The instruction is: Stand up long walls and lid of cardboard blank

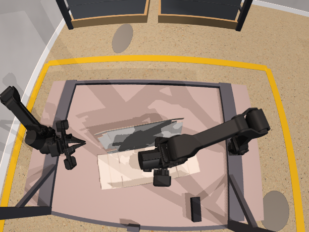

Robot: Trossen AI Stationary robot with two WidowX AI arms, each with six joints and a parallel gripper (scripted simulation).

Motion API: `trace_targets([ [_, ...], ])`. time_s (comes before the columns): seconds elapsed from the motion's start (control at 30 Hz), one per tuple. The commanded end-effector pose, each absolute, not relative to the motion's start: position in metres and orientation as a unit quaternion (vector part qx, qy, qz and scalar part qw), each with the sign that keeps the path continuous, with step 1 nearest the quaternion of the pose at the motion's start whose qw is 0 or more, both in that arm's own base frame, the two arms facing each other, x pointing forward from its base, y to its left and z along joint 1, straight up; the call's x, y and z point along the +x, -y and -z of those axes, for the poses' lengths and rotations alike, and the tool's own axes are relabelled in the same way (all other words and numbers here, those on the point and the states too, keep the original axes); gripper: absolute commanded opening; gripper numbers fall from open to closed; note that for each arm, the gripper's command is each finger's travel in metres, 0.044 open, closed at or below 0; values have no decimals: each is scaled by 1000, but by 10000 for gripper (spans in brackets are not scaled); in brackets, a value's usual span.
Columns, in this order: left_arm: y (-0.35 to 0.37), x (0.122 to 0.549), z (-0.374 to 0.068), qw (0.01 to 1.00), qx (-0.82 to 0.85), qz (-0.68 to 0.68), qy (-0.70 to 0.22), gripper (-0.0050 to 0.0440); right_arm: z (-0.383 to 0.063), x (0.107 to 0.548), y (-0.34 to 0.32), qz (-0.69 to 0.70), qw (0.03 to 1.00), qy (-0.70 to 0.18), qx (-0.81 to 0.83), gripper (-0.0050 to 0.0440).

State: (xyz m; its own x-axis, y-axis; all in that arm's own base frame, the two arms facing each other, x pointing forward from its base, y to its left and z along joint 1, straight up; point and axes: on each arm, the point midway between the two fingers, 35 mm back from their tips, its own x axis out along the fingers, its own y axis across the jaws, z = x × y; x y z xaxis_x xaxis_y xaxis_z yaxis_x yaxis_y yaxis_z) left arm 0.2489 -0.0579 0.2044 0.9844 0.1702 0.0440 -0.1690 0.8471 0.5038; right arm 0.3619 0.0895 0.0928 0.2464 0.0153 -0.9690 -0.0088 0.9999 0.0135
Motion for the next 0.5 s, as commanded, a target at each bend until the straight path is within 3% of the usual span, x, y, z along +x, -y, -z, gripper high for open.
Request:
trace_targets([
  [0.0, 58, 249, -210, 962, 257, -91, 4, 0, -104, 359, -89, -3, 785, -620, 1, 203],
  [0.1, 58, 249, -210, 962, 257, -91, 4, 0, -104, 359, -89, -3, 785, -620, 1, 203],
  [0.4, 58, 249, -210, 962, 257, -91, 4, 214, -120, 358, -89, -6, 785, -619, 1, 419],
  [0.47, 58, 249, -210, 962, 257, -91, 4, 262, -120, 358, -89, -6, 785, -619, 1, 440],
])
